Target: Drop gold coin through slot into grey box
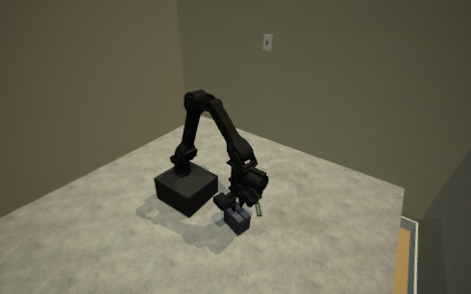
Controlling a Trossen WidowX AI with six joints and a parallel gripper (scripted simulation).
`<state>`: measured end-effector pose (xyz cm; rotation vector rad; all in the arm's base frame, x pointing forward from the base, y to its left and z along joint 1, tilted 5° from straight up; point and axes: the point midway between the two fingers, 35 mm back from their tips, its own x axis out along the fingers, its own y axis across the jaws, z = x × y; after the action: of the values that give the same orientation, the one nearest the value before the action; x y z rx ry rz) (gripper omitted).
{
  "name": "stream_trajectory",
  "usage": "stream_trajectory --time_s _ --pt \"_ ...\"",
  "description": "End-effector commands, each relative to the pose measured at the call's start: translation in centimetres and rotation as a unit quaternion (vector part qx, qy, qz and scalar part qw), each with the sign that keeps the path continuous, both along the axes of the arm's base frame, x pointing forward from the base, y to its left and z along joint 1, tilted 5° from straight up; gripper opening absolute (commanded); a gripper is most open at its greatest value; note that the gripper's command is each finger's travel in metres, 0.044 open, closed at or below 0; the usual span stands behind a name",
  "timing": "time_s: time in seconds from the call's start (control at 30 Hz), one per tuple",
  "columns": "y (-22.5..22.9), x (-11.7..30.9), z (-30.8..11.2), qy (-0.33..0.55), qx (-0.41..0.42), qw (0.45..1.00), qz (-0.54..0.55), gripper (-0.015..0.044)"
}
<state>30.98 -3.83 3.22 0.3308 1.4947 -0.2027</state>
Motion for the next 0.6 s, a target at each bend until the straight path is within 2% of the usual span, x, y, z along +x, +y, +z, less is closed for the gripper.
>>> stream_trajectory --time_s 0.0,0.27,0.33,0.4,0.57 --pt "0.0 0.0 0.1 0.0 0.0 1.0 0.0 0.0187" --pt "-0.2 -0.1 2.0 0.0 0.0 1.0 0.0 0.0397" --pt "-0.3 -0.4 4.0 0.002 0.001 1.0 -0.001 0.044" --pt "-0.4 -0.9 6.0 0.005 0.001 1.0 -0.002 0.044" --pt "-0.4 -0.9 6.2 0.005 0.001 1.0 -0.002 0.044"
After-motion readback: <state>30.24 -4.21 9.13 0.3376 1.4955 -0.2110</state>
